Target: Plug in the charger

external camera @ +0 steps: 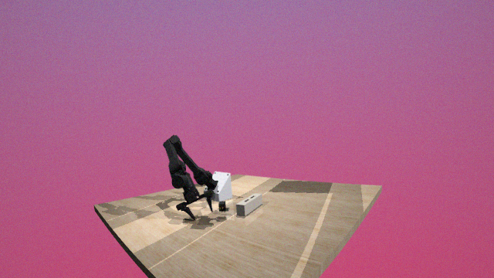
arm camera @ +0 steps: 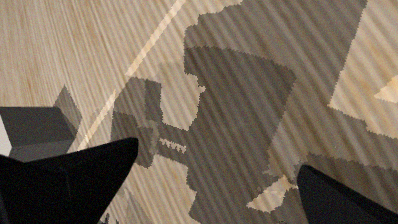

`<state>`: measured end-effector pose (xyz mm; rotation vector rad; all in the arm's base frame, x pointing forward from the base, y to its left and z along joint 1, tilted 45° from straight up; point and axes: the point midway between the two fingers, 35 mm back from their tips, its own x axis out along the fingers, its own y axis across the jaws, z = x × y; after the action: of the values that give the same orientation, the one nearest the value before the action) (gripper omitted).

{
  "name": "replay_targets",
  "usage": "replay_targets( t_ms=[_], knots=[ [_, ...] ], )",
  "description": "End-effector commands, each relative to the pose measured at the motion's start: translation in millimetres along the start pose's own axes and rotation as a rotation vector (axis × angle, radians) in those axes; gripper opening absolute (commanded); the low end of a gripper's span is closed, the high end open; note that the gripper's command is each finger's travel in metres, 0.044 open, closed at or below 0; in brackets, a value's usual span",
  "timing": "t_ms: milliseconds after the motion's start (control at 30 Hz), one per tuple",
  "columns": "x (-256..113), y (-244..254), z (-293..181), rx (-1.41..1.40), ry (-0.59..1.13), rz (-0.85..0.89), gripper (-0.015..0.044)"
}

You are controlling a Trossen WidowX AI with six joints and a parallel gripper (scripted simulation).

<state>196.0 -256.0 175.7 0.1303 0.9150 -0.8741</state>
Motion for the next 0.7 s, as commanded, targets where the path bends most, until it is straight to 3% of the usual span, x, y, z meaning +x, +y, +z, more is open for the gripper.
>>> replay_targets(
  t_ms=[0,667],
  knots=[
    [4,14,-10,0.030,0.054,0.004,0.0440],
    [4,69,-53,0.133,0.251,-0.047,0.0440]
  ],
)
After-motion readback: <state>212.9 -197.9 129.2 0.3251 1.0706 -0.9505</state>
